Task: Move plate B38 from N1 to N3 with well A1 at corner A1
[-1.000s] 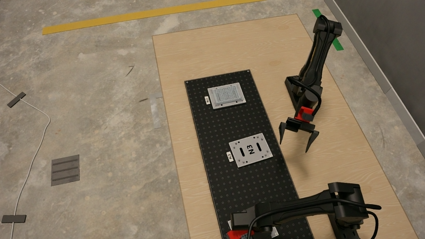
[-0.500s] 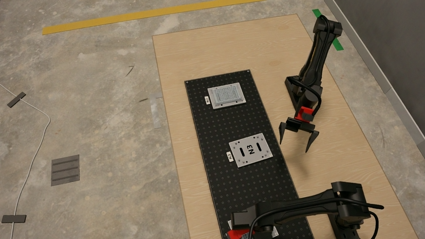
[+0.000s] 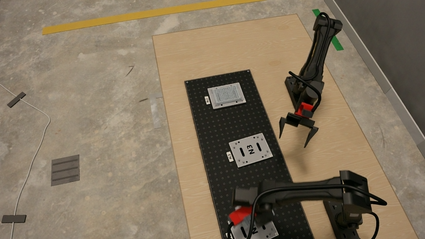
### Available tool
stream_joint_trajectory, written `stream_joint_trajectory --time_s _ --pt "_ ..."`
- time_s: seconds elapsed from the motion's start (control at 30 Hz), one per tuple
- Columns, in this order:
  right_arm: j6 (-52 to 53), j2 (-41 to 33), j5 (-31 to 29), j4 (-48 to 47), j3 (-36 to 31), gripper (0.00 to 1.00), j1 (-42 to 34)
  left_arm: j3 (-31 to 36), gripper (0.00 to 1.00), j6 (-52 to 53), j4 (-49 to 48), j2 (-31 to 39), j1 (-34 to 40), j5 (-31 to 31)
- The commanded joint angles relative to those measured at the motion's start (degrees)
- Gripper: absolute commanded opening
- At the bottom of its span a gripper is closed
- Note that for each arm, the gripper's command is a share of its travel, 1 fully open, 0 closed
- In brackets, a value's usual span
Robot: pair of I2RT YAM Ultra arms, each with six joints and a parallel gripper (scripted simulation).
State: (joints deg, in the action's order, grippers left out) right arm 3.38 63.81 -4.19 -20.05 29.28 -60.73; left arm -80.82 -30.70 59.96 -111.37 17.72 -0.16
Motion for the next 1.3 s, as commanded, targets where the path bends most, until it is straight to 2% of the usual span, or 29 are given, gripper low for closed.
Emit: stream_joint_trajectory --time_s 0.0,0.03,0.1,0.13,0.33,0.47,0.6,0.67,0.73,0.87,1.27 --pt "1.28 -8.65 -3.38 12.71 -0.93 1.00 0.58 -2.77 0.80 -11.78 2.07 -1.13 8.38 0.91" --pt "1.49 -11.34 -4.12 16.15 -0.97 1.00 0.71 -3.95 0.80 -14.03 2.45 -1.92 11.24 0.80" --pt "1.49 -11.34 -4.12 16.15 -0.97 1.00 0.71 -3.95 0.80 -14.03 2.45 -1.92 11.24 0.80" --pt "1.84 -15.67 -5.11 22.71 0.10 1.00 0.75 -6.85 0.80 -16.77 3.50 -3.94 14.91 0.36" --pt "2.88 -31.24 -8.28 42.08 3.76 1.00 2.24 -17.70 0.80 -24.43 7.34 -11.04 26.73 0.29" --pt "3.02 -37.59 -8.49 56.07 9.45 1.00 3.85 -25.84 0.80 -27.23 10.40 -16.11 30.87 0.19" --pt "2.85 -39.47 -7.12 67.29 18.08 1.00 6.13 -33.06 0.80 -29.03 13.10 -20.43 33.66 0.19" --pt "2.85 -39.47 -7.12 67.29 18.08 1.00 6.13 -33.06 0.80 -29.03 13.10 -20.43 33.66 0.19" --pt "2.65 -38.66 -5.88 72.67 23.68 1.00 8.12 -36.75 0.80 -29.67 14.67 -22.57 34.66 0.21" --pt "1.27 -38.02 -2.83 75.87 27.38 1.00 9.55 -40.21 0.80 -30.12 15.88 -24.57 35.53 0.22" --pt "-1.20 -37.64 2.23 77.73 29.88 1.00 13.78 -42.33 0.80 -30.18 16.44 -25.73 35.59 0.23"
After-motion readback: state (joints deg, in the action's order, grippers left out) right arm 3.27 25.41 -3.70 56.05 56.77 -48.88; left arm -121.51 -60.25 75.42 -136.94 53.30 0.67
